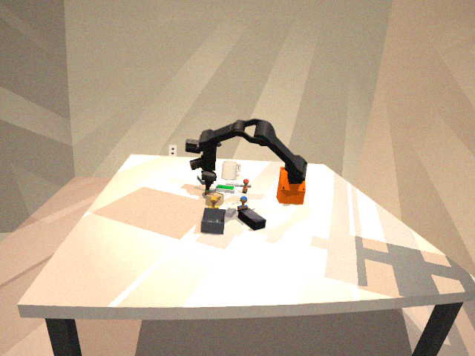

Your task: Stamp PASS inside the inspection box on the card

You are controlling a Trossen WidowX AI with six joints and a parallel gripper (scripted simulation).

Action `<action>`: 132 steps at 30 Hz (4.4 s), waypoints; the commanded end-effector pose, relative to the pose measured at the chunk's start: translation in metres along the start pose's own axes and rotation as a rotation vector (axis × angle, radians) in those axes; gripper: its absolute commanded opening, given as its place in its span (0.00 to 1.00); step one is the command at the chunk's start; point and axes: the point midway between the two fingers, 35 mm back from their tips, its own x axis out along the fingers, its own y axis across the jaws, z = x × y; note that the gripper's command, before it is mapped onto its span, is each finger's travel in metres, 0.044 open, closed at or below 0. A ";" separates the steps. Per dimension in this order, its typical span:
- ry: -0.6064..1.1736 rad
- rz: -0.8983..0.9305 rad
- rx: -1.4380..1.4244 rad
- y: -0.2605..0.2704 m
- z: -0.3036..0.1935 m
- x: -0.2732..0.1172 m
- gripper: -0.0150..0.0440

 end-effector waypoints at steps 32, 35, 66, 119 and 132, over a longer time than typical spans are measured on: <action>0.001 -0.012 -0.007 -0.001 0.001 -0.018 0.25; 0.001 -0.012 -0.007 -0.001 0.001 -0.019 0.25; 0.001 -0.016 -0.007 -0.001 0.000 -0.034 0.25; 0.002 -0.030 -0.004 -0.036 -0.033 -0.059 0.25; 0.005 -0.026 -0.004 -0.080 -0.091 -0.059 0.25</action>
